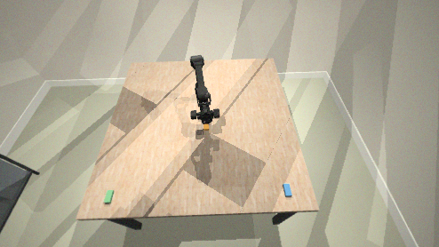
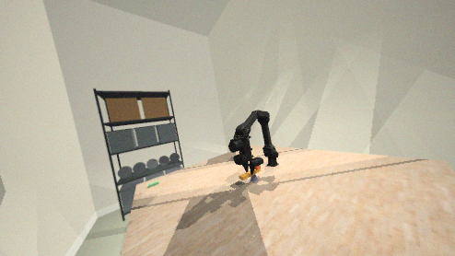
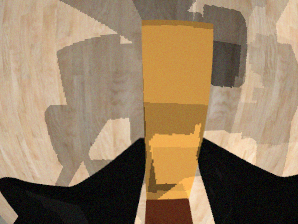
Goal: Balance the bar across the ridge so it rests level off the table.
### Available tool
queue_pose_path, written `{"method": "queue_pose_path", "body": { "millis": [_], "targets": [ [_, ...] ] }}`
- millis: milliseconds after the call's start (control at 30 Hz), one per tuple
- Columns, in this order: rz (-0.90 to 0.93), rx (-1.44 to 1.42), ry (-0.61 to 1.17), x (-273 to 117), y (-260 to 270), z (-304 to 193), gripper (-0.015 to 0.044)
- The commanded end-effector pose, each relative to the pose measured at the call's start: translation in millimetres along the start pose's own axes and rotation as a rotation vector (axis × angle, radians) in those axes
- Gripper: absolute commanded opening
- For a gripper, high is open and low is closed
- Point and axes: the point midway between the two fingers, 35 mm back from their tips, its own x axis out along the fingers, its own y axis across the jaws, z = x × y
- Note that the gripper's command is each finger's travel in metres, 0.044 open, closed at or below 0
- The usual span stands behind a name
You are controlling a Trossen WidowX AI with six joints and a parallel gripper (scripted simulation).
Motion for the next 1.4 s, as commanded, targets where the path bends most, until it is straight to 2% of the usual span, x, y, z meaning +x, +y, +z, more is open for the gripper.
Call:
{"method": "queue_pose_path", "body": {
  "millis": [0,1367],
  "targets": [
    [-0.001,0.003,0.001,0.9,-0.2,-0.3,0.0],
    [-0.001,0.003,0.001,4.4,-0.2,-0.5,0.0]
  ]
}}
